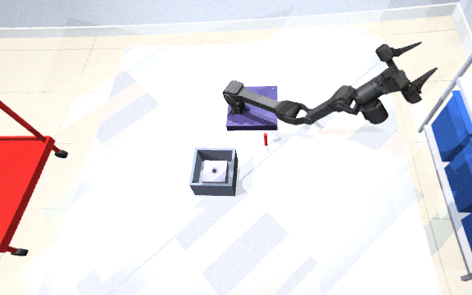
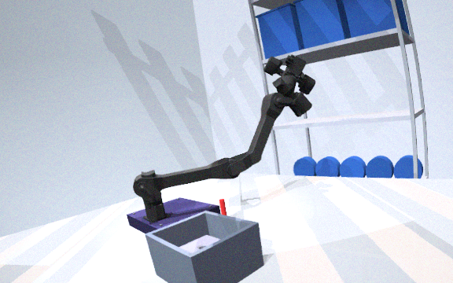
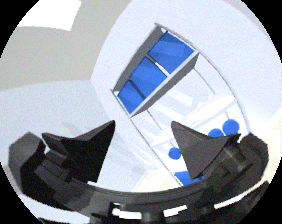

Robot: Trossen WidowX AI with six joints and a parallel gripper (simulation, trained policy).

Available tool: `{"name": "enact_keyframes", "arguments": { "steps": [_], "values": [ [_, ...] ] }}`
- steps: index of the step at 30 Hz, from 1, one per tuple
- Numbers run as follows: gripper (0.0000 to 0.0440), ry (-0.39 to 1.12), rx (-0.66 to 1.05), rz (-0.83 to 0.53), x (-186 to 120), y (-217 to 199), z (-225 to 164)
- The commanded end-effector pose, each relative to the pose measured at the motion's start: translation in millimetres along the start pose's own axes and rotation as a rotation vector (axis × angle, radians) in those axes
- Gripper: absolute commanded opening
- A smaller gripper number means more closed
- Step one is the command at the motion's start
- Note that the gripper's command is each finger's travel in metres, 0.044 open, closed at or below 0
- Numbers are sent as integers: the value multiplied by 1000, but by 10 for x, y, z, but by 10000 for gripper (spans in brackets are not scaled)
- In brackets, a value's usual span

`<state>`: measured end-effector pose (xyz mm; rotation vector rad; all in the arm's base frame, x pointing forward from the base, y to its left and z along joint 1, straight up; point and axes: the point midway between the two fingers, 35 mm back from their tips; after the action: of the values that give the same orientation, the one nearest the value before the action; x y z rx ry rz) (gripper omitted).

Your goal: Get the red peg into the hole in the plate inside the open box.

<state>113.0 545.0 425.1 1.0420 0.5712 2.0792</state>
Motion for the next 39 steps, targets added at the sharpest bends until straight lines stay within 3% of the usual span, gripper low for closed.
{"name": "enact_keyframes", "arguments": {
  "steps": [1, 11, 20, 29, 39],
  "values": [
    [426, 11, 14, 15, 43, 44, -72],
    [440, 126, 198, 278, 420, 1075, -746],
    [440, 241, 346, 532, 406, 2164, -1165],
    [440, 360, 449, 805, 50, 3266, -1409],
    [440, 481, 512, 1128, -704, 4323, -1490]
  ]
}}
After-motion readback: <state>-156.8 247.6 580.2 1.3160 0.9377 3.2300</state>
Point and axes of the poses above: the point midway between the two fingers, 35 mm back from their tips, its own x axis out along the fingers, its own y axis across the jaws, z = x × y, and after that the axes turned 10 degrees about x, right-handed
